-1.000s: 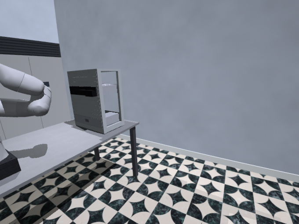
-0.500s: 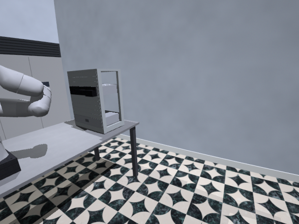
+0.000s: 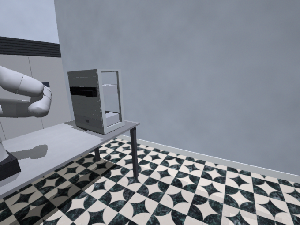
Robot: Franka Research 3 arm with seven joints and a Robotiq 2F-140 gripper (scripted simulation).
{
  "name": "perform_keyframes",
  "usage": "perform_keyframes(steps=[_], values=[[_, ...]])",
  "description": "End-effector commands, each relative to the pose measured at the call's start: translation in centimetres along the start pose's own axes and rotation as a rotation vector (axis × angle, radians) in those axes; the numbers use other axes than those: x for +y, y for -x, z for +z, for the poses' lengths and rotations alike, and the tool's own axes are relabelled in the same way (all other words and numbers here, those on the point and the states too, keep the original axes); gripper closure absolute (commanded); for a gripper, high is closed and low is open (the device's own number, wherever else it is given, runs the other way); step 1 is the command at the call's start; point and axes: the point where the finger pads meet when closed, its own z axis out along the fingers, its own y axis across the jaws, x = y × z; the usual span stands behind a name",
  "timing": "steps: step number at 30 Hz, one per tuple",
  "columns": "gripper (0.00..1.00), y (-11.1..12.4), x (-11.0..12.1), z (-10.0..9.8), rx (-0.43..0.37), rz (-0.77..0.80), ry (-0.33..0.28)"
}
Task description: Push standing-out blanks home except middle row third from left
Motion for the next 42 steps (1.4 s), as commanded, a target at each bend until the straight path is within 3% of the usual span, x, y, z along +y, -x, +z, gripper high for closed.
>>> perform_keyframes(steps=[1, 41, 42], values=[[1.00, 0.1, 0.2, -0.1, 0.233, 0.011, -0.146], [1.00, 0.1, 0.2, -0.1, 0.233, 0.011, -0.146], [1.00, 1.0, 2.3, 0.4, 0.217, 0.036, -0.117]])
